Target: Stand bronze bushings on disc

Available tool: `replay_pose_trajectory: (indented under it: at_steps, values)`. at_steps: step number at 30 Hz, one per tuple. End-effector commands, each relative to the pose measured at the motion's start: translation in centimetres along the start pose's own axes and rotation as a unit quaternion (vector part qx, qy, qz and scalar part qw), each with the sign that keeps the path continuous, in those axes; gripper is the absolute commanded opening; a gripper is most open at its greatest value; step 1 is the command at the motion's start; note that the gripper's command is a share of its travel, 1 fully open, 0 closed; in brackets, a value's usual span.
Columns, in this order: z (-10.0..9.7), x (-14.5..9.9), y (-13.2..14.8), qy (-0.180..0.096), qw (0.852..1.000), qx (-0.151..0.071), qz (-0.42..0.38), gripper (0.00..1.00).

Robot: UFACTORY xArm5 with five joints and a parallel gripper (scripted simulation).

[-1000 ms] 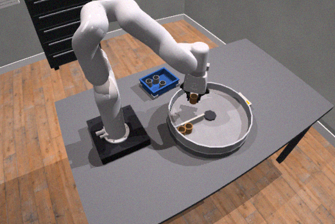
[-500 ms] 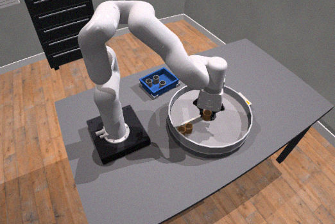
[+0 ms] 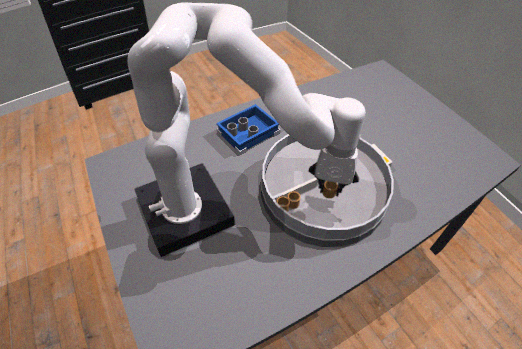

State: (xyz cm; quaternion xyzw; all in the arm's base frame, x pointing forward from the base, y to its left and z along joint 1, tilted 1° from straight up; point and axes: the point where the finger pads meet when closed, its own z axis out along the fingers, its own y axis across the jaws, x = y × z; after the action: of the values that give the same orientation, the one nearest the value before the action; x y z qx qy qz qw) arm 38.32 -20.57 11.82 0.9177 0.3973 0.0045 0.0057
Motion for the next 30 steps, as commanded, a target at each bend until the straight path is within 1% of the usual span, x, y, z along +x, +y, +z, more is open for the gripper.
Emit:
replay_pose_trajectory:
  at_steps: [1, 13, 15, 18, 20, 30]
  values:
    - [-0.1, 0.0, 0.2, 0.000, 1.000, -0.002, 0.000, 0.00]
    - [-0.1, 0.0, 0.2, 0.000, 1.000, -0.002, 0.000, 0.00]
    - [0.4, 0.0, 0.2, 0.000, 1.000, -0.002, 0.000, 0.00]
    - [1.8, -0.1, 0.2, 0.000, 1.000, -0.002, 0.000, 0.00]
    - [2.3, -0.1, 0.3, 0.000, 1.000, -0.002, 0.000, 0.00]
    - [2.4, -0.1, 0.3, 0.000, 1.000, -0.002, 0.000, 0.00]
